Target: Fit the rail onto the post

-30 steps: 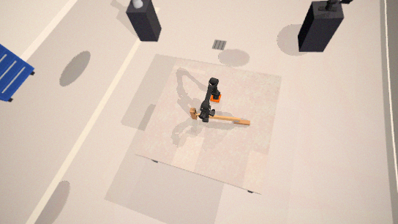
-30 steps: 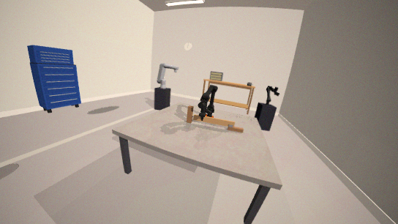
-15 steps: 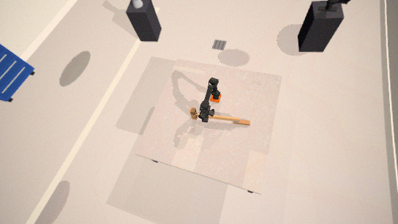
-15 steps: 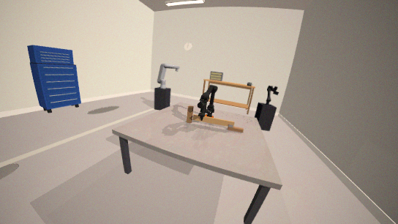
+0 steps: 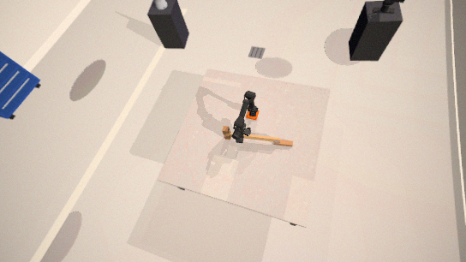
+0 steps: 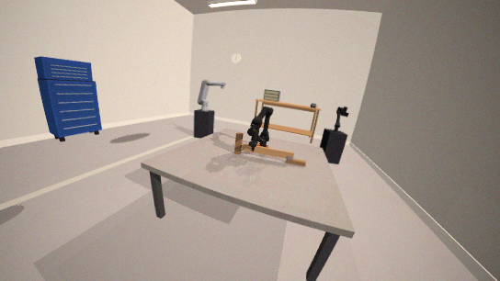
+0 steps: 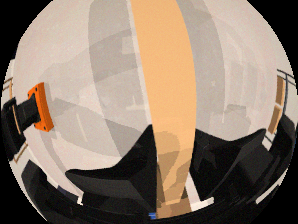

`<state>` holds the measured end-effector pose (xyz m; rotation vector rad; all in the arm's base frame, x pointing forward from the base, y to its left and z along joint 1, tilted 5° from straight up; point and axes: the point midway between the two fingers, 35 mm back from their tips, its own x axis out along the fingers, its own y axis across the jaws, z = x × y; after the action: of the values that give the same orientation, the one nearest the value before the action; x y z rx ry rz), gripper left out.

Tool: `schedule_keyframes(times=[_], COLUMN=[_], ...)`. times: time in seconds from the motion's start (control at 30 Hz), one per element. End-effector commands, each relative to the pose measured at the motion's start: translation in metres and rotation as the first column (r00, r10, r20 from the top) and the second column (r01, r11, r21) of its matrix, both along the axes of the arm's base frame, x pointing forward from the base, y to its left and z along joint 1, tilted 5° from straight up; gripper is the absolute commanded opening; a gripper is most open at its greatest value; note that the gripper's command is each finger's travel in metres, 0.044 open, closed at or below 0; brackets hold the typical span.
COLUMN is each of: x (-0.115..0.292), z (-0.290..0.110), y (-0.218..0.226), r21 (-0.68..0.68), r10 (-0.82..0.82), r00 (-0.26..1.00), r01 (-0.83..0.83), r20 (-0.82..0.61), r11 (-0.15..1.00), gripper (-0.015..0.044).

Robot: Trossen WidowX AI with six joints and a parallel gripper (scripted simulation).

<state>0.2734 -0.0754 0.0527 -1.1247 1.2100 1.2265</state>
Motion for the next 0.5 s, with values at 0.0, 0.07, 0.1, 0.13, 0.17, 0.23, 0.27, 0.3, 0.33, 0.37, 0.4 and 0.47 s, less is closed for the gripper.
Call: schedule_keyframes(times=[0.0,0.07,0.1,0.13,0.17,0.23,0.27,0.3,0.33,0.37,0.4,0.47], x=[0.0012,0.0012,0.0012,0.0012,0.0012,0.0011,0.0011,0.0011,0.0011,0.0011,0.001,0.001], z=[0.0013,0.0014,0.0015,0.0016,0.0016,0.0016,0.0016,0.0016,0.0016,0.0015,0.0015,0.0013], y=[-0.0031,-0.0037,-0.004,-0.0044,-0.0047,-0.0053,-0.0056,-0.006,-0.0063,-0.0066,-0.0069,-0.0076], r21=[-0.003,-0.003,-0.003,-0.003,-0.003,-0.003,-0.003,-0.003,-0.003,-0.003,-0.003,-0.003], r10=[-0.001,-0.001,-0.001,-0.001,-0.001,-0.001,-0.001,-0.001,-0.001,-0.001,-0.001,-0.001], r00=[1.0,1.0,1.0,1.0,1.0,1.0,1.0,1.0,1.0,1.0,1.0,1.0], r01=[0.001,0.001,0.001,0.001,0.001,0.001,0.001,0.001,0.001,0.001,0.001,0.001], r20=[0.004,0.004,0.004,0.004,0.004,0.004,0.004,0.004,0.004,0.004,0.004,0.004], r11=[1.0,1.0,1.0,1.0,1.0,1.0,1.0,1.0,1.0,1.0,1.0,1.0], gripper=[0.0,0.0,0.0,0.0,0.0,0.0,0.0,0.0,0.0,0.0,0.0,0.0])
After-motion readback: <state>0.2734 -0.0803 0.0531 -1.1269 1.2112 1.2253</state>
